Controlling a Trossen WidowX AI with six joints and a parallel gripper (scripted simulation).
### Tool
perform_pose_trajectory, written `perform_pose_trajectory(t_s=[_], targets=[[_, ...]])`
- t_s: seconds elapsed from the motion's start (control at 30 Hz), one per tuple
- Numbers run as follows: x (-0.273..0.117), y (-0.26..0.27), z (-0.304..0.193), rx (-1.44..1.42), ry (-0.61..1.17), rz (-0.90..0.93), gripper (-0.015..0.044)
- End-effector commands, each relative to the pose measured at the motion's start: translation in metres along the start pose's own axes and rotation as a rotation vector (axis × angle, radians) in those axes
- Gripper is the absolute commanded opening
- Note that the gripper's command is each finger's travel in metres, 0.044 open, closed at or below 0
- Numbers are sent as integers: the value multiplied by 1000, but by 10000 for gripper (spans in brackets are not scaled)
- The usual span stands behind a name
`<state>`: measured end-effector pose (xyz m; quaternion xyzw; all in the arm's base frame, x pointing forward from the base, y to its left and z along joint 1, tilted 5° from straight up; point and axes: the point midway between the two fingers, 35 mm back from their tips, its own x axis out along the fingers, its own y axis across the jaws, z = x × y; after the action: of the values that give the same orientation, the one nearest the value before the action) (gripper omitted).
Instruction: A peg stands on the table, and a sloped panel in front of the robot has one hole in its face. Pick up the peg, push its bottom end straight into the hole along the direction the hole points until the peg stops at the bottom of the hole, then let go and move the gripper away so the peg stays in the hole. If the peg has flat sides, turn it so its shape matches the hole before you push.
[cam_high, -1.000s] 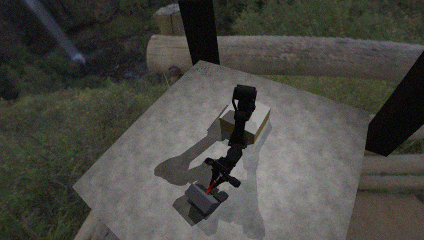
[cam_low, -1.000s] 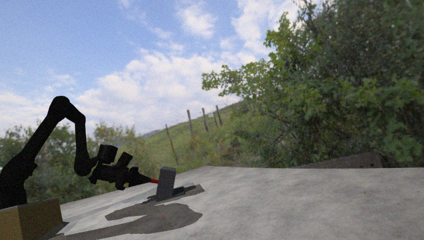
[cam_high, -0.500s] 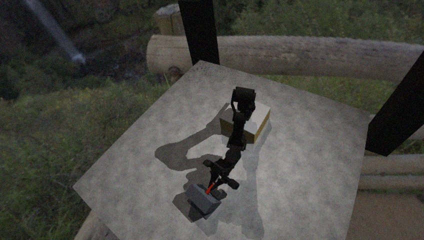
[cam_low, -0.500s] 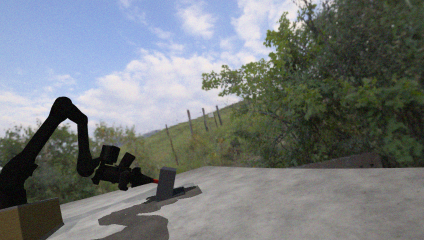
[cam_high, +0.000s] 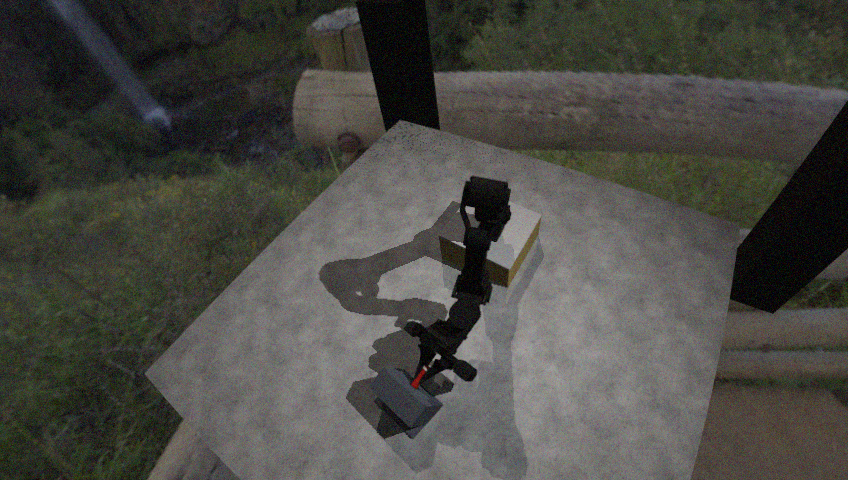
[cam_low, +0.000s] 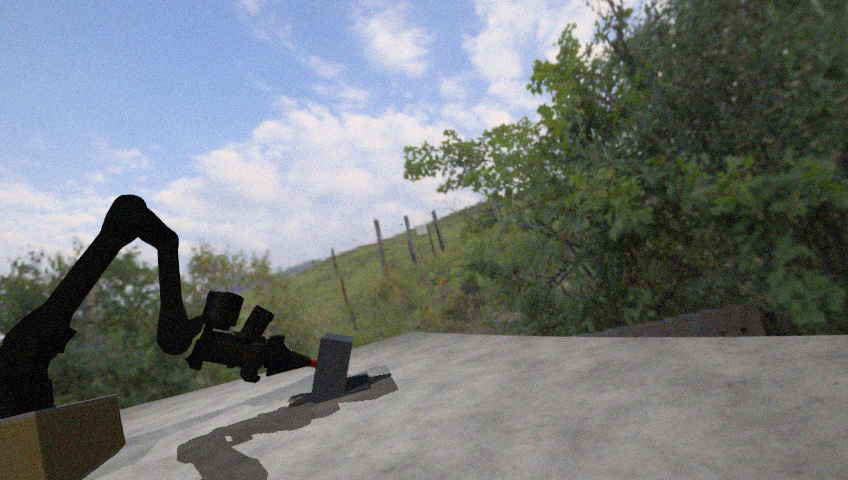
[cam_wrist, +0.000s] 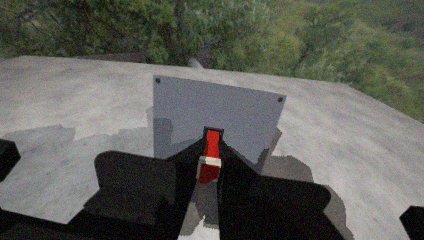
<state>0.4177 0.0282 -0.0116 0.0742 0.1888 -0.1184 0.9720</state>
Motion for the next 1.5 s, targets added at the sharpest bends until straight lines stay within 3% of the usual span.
perform_pose_trajectory(t_s=[0.0,0.17,0.73,1.47], targets=[[0,0,0,0,0,0,0],[0,0,0,0,0,0,0],[-4,0,0,0,1,0,440],[-33,5,2,-3,6,2,440]])
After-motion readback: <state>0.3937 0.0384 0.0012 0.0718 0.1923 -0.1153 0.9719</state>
